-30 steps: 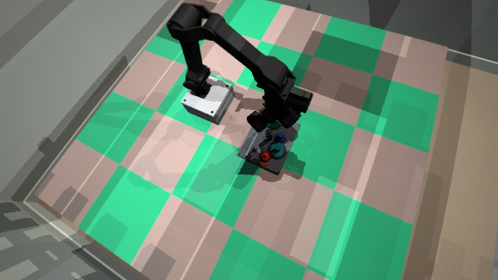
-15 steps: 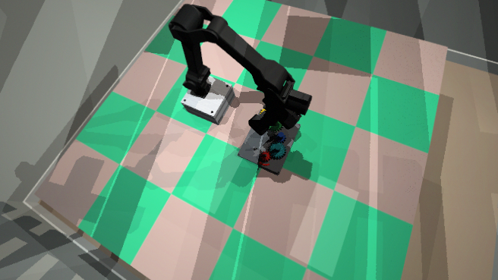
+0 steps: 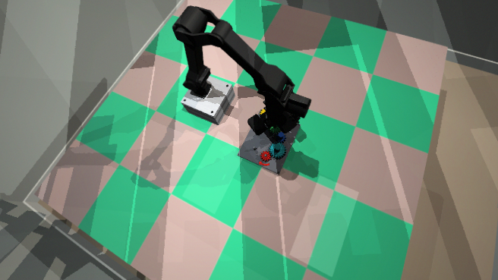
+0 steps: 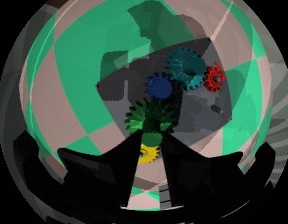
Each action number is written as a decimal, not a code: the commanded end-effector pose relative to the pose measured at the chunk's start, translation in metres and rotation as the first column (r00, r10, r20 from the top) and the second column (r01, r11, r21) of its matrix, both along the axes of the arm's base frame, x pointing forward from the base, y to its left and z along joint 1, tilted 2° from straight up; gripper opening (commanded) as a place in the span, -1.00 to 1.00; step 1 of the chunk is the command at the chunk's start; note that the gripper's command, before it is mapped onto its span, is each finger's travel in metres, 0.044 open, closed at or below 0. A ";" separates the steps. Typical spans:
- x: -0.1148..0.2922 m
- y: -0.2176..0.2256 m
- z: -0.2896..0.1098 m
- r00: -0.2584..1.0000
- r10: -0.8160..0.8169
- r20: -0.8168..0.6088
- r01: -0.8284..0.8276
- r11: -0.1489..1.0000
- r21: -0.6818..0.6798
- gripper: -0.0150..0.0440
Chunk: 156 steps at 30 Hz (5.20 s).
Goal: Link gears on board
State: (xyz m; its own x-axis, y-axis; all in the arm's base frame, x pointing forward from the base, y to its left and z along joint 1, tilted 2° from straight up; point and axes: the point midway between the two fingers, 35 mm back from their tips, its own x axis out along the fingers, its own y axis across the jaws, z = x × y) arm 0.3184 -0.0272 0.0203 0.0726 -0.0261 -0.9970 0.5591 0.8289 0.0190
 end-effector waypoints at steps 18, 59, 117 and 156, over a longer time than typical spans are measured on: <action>-0.002 0.001 0.000 1.000 0.016 -0.014 -0.016 1.000 0.004 -0.49; -0.001 0.000 -0.011 0.996 -0.091 -0.012 0.091 0.996 0.011 -0.49; -0.003 0.000 -0.013 0.999 0.036 -0.015 -0.036 0.999 0.003 -0.49; -0.001 0.001 -0.016 0.993 -0.116 -0.012 0.116 0.993 0.012 -0.49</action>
State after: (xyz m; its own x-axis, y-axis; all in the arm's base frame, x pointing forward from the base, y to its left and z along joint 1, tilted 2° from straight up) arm 0.3179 -0.0271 0.0066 0.0632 -0.0225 -0.9978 0.6437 0.7649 0.0235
